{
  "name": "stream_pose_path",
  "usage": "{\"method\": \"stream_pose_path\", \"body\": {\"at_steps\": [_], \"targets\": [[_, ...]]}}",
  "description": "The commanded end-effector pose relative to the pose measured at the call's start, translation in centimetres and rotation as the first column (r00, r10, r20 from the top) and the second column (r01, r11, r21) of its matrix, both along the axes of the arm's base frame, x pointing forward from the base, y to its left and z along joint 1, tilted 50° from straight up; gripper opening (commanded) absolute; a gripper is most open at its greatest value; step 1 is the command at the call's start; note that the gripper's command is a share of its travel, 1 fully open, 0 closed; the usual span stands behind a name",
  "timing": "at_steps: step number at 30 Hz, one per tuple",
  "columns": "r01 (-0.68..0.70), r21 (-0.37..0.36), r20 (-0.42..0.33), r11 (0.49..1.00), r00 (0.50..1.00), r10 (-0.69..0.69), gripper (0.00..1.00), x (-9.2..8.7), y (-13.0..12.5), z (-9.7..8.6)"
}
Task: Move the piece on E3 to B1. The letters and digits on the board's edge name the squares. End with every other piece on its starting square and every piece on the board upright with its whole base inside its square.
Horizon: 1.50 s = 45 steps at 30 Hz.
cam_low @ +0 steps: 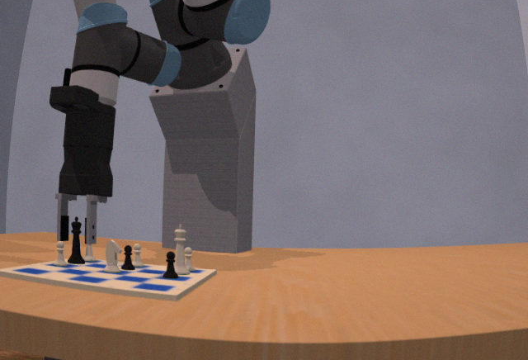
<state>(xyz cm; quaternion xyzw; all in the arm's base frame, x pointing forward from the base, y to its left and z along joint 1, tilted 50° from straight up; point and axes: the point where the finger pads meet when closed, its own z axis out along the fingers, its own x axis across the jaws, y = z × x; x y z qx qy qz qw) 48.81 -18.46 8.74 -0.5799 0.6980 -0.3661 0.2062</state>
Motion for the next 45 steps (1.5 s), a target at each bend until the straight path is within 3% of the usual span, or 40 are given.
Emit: {"method": "stream_pose_path", "body": {"at_steps": [1, 13, 45], "targets": [[0.0, -0.003, 0.003, 1.0, 1.0, 0.0, 0.79, 0.1, -0.1, 0.2], [0.001, -0.001, 0.001, 1.0, 1.0, -0.001, 0.79, -0.7, 0.2, 0.6], [0.001, -0.001, 0.001, 1.0, 1.0, -0.001, 0.79, -5.4, 2.0, 4.8]]}}
